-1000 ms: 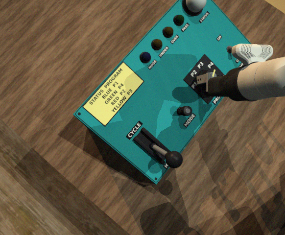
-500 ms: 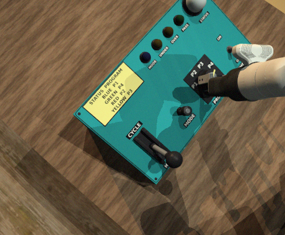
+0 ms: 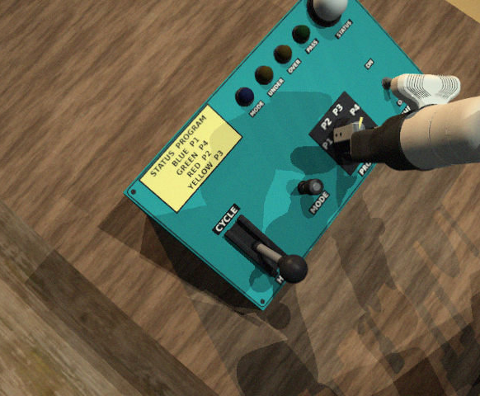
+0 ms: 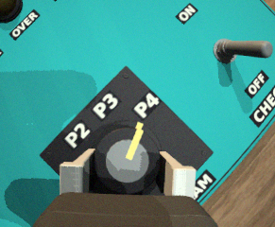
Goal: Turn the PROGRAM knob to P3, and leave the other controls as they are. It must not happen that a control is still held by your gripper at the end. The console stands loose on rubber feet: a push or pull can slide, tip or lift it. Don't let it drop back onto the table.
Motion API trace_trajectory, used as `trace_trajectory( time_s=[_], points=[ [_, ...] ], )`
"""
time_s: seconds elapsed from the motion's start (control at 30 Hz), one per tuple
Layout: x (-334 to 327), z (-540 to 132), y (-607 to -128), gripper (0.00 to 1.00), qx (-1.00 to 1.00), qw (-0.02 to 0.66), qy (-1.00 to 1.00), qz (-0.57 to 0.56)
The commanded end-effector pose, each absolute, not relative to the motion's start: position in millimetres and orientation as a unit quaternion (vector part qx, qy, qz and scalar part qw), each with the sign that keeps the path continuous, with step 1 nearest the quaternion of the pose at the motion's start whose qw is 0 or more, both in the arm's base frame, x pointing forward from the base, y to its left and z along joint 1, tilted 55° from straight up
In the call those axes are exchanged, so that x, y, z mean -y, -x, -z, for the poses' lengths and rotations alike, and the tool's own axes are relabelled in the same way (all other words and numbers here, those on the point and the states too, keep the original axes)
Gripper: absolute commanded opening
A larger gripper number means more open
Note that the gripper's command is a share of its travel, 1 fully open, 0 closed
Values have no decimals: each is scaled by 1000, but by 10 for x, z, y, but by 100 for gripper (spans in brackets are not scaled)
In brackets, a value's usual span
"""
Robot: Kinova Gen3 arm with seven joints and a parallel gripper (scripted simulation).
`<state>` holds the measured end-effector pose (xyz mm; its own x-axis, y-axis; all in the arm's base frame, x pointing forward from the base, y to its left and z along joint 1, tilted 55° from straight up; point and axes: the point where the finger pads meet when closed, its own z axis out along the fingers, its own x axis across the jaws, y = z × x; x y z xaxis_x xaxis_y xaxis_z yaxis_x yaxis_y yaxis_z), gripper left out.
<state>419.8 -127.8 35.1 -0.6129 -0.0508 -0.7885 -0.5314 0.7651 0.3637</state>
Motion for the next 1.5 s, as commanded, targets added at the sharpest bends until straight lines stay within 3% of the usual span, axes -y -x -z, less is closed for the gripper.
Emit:
trace_trajectory(
  time_s=[0.0,0.77,1.47],
  points=[
    [1206,-355,-4196,0,-845,404,176,-302],
    [1207,-354,-4196,0,-842,410,192,-294],
    [1208,-355,-4198,0,-789,459,350,-210]
  ],
)
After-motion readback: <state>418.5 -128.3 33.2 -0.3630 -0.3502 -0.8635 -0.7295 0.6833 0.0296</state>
